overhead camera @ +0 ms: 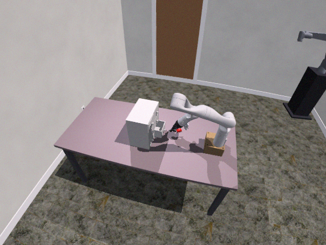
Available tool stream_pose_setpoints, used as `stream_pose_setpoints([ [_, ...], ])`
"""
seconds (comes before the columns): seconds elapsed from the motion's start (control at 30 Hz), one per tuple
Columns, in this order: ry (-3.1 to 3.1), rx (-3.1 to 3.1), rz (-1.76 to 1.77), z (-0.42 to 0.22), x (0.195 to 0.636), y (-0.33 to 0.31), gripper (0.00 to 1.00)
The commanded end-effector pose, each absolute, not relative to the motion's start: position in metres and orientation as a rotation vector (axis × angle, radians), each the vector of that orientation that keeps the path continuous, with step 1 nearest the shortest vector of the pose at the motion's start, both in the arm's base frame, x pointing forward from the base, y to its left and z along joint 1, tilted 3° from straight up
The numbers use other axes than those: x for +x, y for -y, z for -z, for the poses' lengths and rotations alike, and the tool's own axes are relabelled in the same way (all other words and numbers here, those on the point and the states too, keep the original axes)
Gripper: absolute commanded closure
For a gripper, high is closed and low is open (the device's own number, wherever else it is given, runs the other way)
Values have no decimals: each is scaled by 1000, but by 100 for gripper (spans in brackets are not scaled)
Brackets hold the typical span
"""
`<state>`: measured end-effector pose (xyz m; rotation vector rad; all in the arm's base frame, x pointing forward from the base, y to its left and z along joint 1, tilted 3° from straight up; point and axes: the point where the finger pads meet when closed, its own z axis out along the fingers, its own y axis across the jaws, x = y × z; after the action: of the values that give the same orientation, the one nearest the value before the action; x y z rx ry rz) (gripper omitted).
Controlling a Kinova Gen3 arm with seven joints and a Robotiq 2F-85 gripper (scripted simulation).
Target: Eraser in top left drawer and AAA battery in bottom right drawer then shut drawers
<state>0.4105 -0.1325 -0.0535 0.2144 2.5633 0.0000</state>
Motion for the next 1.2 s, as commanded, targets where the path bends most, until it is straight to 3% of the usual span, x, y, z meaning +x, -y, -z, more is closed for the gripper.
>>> stream_pose_setpoints([
  [0.0, -2562, 214, 0, 53, 411, 133, 100],
  [1.17, -2562, 214, 0, 54, 434, 136, 100],
])
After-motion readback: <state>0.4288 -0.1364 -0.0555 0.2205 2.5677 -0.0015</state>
